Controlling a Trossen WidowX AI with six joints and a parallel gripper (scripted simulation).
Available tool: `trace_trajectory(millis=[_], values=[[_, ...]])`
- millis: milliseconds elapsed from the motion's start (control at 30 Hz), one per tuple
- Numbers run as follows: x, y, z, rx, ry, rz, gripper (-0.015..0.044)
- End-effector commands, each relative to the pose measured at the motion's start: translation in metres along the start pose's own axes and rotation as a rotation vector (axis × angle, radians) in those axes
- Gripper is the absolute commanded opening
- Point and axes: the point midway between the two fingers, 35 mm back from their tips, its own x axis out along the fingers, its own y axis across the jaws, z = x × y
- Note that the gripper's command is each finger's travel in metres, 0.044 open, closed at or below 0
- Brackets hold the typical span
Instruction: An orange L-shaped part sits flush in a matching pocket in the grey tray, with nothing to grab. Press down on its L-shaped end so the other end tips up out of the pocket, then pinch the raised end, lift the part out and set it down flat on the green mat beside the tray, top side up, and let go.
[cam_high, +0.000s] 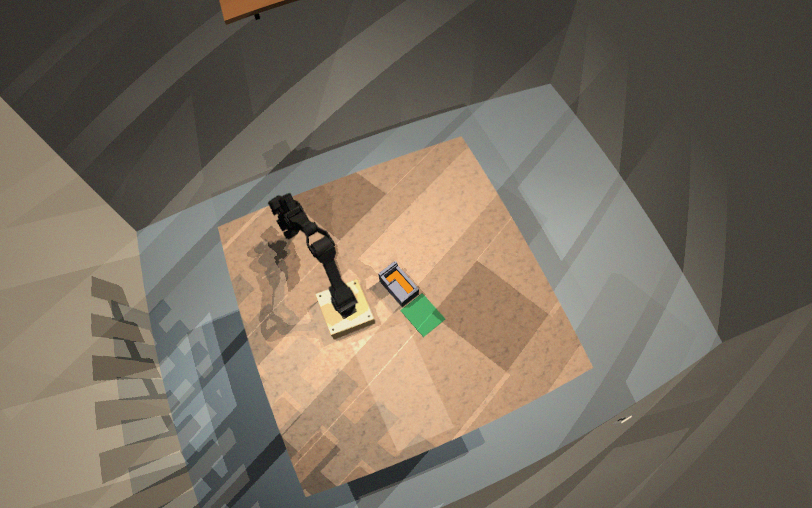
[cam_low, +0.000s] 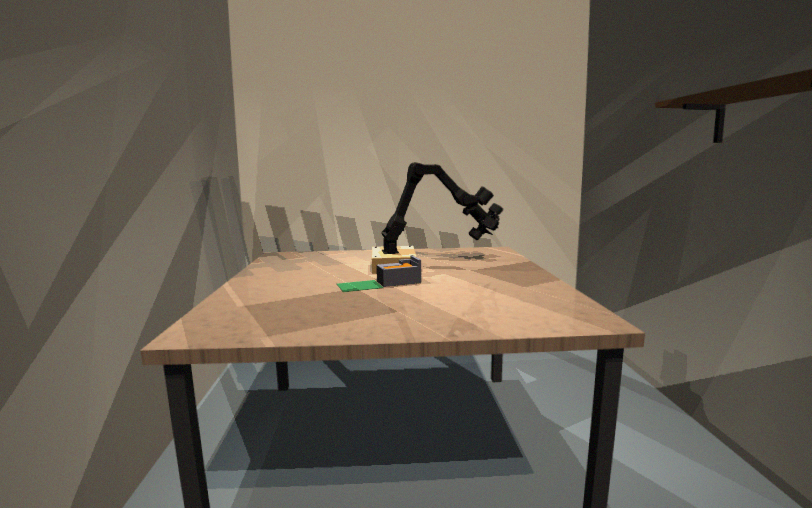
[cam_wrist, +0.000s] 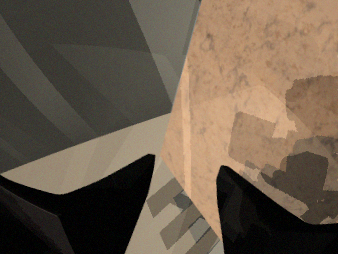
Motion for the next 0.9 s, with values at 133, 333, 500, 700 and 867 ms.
trace_trajectory(millis=[133, 333, 500, 700, 867], values=[[-0.072, -0.033, 0.113, -0.051, -0.230, -0.143, 0.0180], [-0.138, -0.067, 0.172, -0.076, -0.350, -0.275, 0.0180], [-0.199, -0.103, 0.205, -0.084, -0.418, -0.405, 0.0180], [-0.277, -0.154, 0.222, -0.071, -0.456, -0.572, 0.0180], [-0.342, -0.198, 0.213, -0.046, -0.435, -0.712, 0.0180]])
